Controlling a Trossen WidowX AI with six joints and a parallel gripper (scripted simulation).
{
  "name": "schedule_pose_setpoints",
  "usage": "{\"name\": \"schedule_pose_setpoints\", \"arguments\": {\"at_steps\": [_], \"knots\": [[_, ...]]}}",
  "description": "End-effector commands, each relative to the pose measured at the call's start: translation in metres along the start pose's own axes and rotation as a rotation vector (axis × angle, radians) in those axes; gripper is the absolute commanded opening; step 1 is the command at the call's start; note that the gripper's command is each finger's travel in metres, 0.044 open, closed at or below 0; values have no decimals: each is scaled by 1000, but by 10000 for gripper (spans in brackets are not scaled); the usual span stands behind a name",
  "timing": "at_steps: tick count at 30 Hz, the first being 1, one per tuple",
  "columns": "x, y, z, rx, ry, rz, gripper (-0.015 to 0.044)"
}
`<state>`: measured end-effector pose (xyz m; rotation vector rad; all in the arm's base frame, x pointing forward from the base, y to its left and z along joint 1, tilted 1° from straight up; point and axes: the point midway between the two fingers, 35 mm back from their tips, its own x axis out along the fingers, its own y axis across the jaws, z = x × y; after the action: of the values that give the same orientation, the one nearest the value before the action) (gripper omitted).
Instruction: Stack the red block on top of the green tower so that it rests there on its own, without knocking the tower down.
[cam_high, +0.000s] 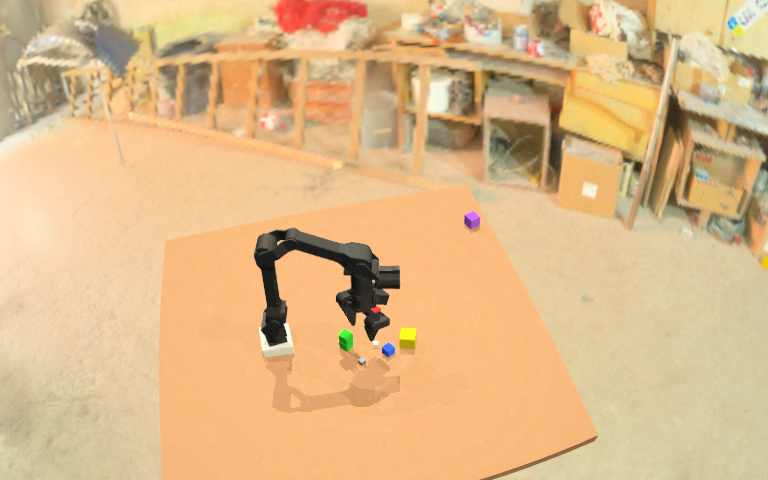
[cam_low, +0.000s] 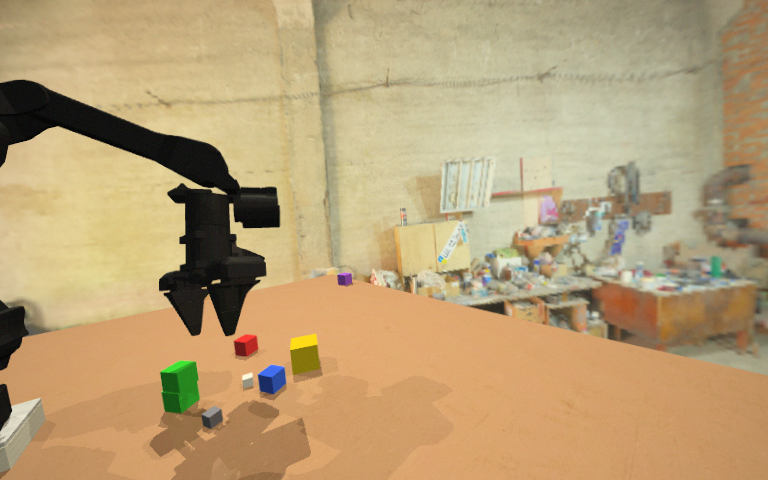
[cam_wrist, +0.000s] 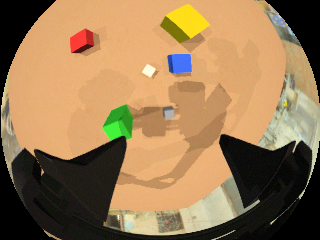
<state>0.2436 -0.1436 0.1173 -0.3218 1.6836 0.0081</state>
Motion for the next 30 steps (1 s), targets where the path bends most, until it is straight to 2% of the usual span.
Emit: {"name": "schedule_pose_setpoints", "arguments": {"at_steps": [1, 14, 21, 25, 30], "knots": [[-4, 23, 37, -41, -60, 35, 440], [-21, 118, 111, -166, -183, 146, 440], [-23, 122, 114, -173, -187, 152, 440], [-11, 124, 117, -173, -187, 152, 440], [19, 128, 123, -173, -187, 152, 440]]}}
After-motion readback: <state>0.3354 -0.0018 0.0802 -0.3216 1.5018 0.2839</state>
